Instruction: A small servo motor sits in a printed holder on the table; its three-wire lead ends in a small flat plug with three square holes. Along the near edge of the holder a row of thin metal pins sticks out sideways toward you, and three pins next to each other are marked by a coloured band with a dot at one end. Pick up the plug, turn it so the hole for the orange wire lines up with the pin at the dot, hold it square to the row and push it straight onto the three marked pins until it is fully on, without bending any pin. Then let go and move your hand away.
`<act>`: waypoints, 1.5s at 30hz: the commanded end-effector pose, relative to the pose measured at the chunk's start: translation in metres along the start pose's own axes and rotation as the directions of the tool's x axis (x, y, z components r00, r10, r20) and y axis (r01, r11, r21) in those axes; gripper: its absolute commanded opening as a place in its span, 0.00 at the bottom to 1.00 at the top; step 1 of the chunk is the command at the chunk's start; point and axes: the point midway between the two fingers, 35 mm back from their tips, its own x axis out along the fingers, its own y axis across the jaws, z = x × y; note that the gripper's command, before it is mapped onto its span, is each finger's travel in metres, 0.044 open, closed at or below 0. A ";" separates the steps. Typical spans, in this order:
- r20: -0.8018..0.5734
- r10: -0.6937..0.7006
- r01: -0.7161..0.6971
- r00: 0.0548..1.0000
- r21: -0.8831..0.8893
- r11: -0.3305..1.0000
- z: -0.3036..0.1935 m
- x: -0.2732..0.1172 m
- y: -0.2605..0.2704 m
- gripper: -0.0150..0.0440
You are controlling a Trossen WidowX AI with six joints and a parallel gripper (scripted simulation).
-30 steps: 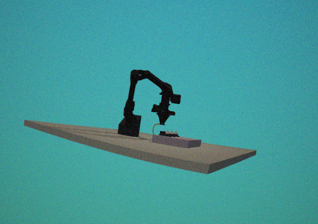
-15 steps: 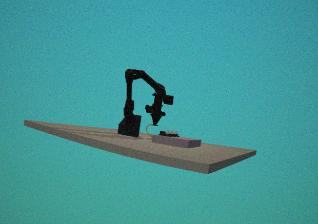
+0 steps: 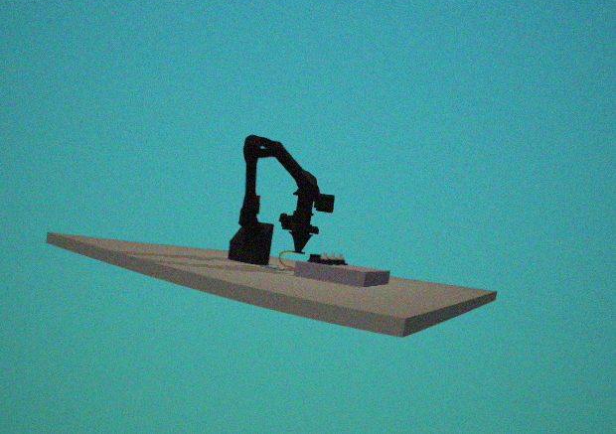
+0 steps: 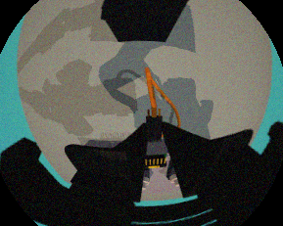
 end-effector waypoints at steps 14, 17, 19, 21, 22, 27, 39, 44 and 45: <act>-0.003 0.004 -0.004 1.000 -0.004 1.000 -0.037 -0.001 -0.003 0.25; -0.003 0.004 -0.004 1.000 -0.004 1.000 -0.039 -0.001 -0.002 0.25; -0.003 0.004 -0.004 1.000 -0.004 1.000 -0.039 -0.001 -0.001 0.25; -0.003 0.004 -0.004 1.000 -0.004 1.000 -0.039 -0.001 -0.001 0.25; -0.003 0.004 -0.004 1.000 -0.004 1.000 -0.039 -0.001 -0.001 0.25; -0.003 0.004 -0.004 1.000 -0.004 1.000 -0.042 -0.001 -0.001 0.25; -0.003 0.004 -0.004 1.000 -0.004 1.000 -0.050 -0.001 -0.002 0.25; -0.003 0.004 -0.004 1.000 -0.004 1.000 -0.054 -0.001 -0.002 0.25; -0.003 0.004 -0.004 1.000 -0.004 1.000 -0.054 -0.001 -0.002 0.25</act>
